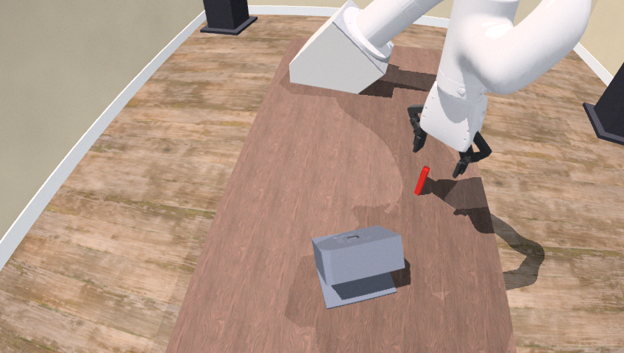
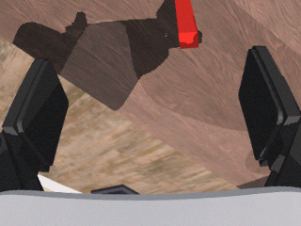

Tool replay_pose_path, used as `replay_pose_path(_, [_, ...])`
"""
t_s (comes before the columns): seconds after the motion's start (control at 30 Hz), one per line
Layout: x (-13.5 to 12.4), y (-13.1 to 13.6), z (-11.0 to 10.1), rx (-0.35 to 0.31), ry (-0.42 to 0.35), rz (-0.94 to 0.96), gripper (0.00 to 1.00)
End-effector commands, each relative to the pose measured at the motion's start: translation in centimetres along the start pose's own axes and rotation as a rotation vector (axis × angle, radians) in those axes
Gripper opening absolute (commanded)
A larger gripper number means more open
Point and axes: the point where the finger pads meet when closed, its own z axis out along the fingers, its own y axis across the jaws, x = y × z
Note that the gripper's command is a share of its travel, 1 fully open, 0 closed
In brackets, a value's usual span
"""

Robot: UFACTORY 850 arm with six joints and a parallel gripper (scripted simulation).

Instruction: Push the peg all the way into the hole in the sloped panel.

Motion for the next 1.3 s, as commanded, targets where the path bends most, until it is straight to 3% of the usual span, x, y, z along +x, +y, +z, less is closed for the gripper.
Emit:
replay_pose_path(0.0, [-0.9,1.2,0.5,-0.012,0.005,-0.046,1.0])
replay_pose_path(1.27, [-1.5,2.2,5.0,-0.022,0.007,-0.079,1.0])
